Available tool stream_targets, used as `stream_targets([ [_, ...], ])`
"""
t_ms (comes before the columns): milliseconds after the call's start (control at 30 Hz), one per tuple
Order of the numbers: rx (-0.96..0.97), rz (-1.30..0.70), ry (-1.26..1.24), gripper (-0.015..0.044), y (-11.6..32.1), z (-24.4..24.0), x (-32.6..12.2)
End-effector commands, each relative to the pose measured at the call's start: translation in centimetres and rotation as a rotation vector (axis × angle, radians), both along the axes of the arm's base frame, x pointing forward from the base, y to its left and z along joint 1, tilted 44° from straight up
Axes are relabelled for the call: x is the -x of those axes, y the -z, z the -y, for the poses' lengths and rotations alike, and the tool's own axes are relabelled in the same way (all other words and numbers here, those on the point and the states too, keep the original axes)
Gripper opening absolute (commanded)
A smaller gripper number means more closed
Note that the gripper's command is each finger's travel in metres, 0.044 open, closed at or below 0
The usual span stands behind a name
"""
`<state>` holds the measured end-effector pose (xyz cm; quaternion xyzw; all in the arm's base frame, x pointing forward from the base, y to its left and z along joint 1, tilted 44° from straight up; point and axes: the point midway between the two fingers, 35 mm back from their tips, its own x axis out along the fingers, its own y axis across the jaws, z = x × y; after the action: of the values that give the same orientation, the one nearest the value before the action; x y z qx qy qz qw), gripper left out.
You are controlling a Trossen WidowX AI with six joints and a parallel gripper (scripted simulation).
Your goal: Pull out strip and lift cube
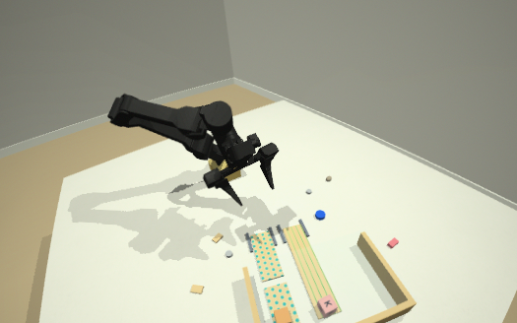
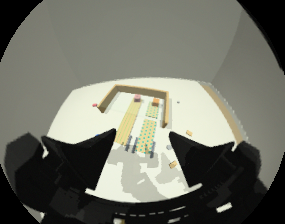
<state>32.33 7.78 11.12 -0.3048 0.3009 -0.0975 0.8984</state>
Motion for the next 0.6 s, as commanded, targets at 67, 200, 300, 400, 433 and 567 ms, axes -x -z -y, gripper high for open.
stream_targets([
  [67,0.108,0.014,-0.13,0.04,2.03,-5.39,1.02],
  [200,0.108,0.014,-0.13,0.04,2.03,-5.39,1.02],
  [300,0.108,0.014,-0.13,0.04,2.03,-5.39,1.02],
  [400,0.108,0.014,-0.13,0.04,2.03,-5.39,1.02],
  [433,0.108,0.014,-0.13,0.04,2.03,-5.39,1.02],
  [567,0.101,-0.004,-0.114,0.0347,2.29,-5.47,0.61],
])
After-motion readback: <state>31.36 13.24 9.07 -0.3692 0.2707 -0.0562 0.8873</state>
